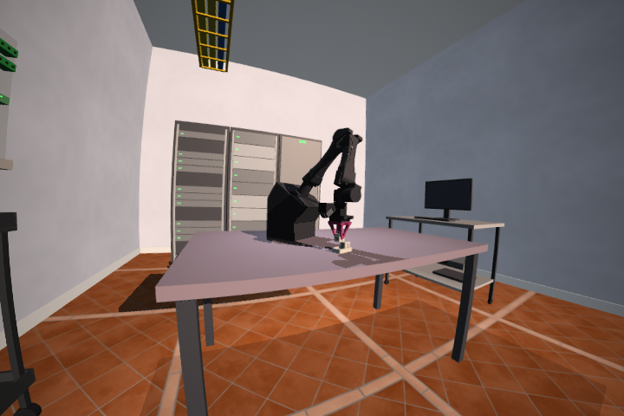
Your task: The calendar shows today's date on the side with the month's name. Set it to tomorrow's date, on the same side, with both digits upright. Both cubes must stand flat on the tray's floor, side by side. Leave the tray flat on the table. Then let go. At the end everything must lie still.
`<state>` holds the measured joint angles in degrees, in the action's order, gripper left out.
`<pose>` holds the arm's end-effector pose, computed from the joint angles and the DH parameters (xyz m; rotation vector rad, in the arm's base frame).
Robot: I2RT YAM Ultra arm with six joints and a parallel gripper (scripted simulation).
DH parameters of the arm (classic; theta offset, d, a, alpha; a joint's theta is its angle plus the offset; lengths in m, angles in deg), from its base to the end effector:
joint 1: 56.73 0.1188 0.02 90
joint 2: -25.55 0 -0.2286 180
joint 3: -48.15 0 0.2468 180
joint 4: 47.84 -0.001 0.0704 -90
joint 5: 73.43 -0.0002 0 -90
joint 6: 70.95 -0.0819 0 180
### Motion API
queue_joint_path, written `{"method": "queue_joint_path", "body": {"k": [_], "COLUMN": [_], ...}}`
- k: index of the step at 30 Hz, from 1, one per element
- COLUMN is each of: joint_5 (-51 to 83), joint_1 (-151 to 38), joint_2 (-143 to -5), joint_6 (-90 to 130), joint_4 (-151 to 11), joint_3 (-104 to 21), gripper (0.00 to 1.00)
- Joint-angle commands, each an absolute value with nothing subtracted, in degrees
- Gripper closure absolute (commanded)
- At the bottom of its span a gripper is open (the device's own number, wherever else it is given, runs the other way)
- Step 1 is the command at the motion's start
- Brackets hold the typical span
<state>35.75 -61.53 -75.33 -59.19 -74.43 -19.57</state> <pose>0.3451 -0.0010 0.0806 1.7587 2.1792 0.8309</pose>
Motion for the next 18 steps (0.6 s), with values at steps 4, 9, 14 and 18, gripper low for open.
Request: {"method": "queue_joint_path", "body": {"k": [4,9,14,18], "joint_5": [34.93,34.92,34.89,34.88], "joint_1": [-61.72,-61.65,-61.44,-61.33], "joint_2": [-76.29,-76.36,-76.57,-76.68], "joint_6": [-59.54,-59.61,-59.89,-59.94], "joint_4": [-74.41,-75.08,-75.62,-75.81], "joint_3": [-21.09,-21.29,-21.86,-22.05], "gripper": [0.73,0.73,0.73,0.73]}}
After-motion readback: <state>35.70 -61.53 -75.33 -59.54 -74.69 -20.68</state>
